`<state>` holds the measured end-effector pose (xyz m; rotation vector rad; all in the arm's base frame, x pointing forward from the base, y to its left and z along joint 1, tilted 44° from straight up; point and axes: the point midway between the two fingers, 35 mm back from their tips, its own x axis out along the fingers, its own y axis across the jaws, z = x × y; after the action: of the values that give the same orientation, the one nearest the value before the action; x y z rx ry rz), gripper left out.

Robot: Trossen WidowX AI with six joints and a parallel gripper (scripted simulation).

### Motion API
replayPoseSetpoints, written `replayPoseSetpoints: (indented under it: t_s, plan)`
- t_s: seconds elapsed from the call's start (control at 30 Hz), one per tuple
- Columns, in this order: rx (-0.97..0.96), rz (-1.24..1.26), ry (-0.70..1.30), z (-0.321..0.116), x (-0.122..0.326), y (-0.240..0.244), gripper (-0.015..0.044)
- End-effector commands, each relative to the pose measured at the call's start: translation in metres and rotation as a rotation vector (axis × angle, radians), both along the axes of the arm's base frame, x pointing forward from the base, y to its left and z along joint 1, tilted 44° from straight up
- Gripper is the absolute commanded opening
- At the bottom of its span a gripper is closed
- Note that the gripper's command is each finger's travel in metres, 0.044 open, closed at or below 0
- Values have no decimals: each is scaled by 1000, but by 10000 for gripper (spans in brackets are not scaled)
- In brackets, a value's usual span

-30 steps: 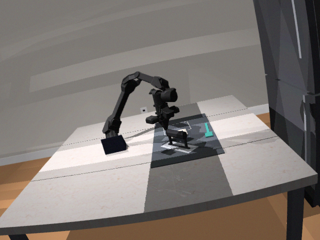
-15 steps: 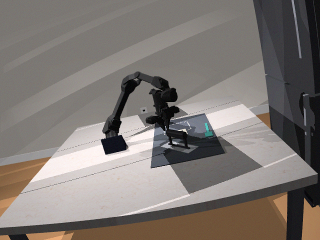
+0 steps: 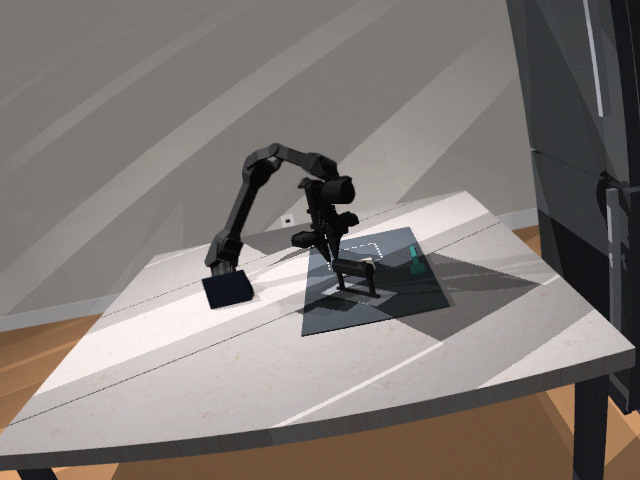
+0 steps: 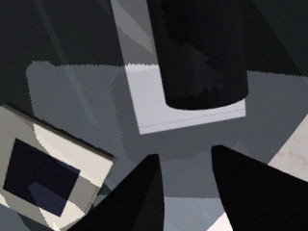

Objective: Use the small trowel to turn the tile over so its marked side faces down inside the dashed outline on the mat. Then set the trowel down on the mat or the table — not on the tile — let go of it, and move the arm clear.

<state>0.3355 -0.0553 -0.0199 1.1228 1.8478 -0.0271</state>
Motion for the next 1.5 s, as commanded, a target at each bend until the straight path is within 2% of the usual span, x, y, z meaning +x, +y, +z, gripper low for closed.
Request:
replayPoseSetpoints:
  t_s: [0.0,0.1,0.6,0.8,0.97,1.47]
  plan:
    - [0,0,0,0,0,0,74]
    - [0,0,0,0,0,0,0]
    - [0,0,0,0,0,0,0]
    - [-1,-4,4,0,0,0,153]
    - [-22,-112,106,-1,4,-3,270]
    - [-96,-488,459,-4,17,-15,270]
